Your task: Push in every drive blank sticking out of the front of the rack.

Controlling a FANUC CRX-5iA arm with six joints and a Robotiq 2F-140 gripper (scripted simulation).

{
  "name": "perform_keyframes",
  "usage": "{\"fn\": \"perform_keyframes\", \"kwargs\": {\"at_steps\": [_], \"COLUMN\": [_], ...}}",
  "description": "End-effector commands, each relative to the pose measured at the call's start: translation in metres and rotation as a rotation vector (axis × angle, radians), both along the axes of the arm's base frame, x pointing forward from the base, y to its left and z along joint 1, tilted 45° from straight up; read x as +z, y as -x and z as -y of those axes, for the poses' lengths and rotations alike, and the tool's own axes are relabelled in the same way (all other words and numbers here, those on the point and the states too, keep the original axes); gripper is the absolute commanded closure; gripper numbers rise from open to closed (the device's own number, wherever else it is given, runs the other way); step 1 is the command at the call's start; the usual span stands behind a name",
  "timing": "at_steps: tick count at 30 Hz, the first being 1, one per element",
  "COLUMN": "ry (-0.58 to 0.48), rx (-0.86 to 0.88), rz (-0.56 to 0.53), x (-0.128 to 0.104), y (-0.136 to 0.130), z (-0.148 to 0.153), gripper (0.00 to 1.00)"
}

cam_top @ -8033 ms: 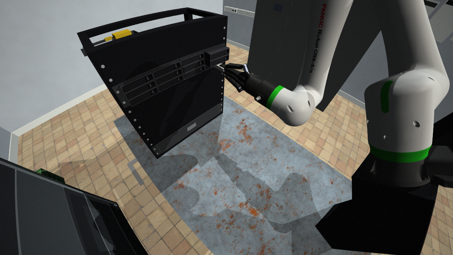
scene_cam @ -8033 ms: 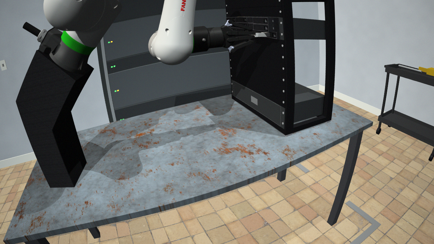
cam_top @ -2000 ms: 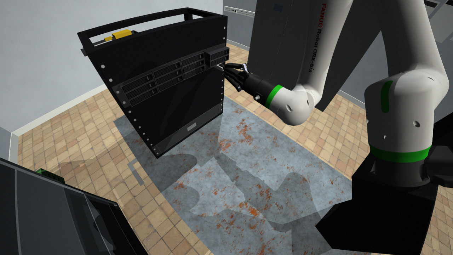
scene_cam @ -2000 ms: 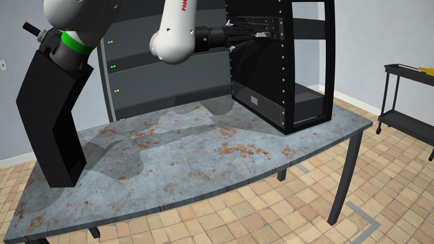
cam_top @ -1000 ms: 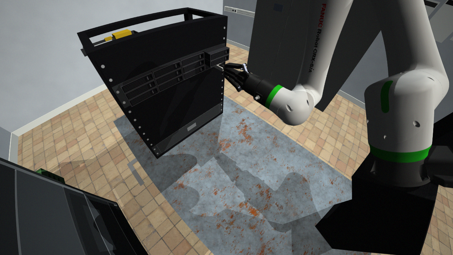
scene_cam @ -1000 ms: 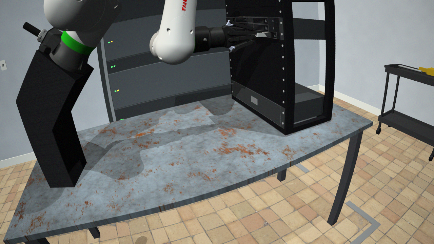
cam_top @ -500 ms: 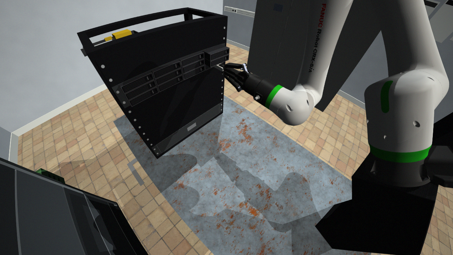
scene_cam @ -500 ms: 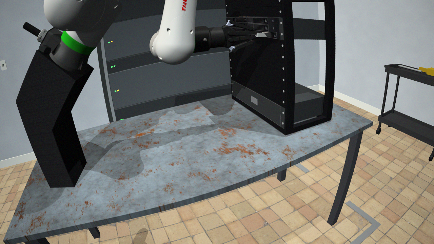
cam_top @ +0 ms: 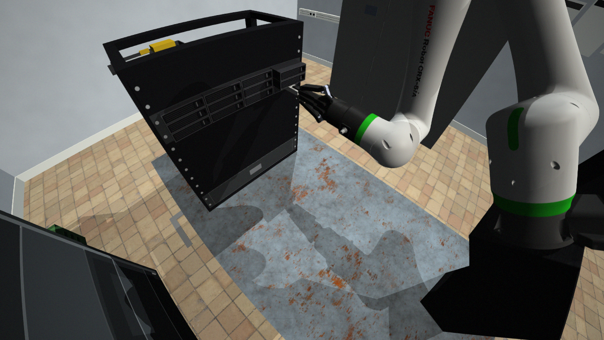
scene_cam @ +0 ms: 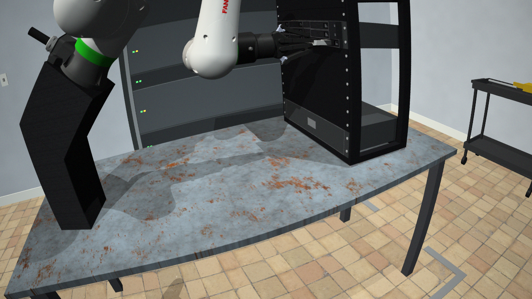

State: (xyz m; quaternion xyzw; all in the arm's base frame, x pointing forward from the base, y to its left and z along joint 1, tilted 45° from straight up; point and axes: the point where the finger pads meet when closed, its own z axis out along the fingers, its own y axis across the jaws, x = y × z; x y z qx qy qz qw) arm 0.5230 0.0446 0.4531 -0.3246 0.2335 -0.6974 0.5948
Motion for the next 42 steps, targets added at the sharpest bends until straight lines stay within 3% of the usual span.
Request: {"fn": "perform_keyframes", "kwargs": {"at_steps": [1, 14, 37, 42], "ry": [0.0, 0.0, 0.0, 0.0], "rx": [0.0, 0.0, 0.0, 0.0], "rz": [0.001, 0.001, 0.001, 0.001], "x": [-0.004, -0.05, -0.054, -0.038], "y": [0.005, 0.054, 0.059, 0.074], "z": [0.0, 0.004, 0.005, 0.0], "gripper": [0.9, 0.9, 0.9, 0.9]}}
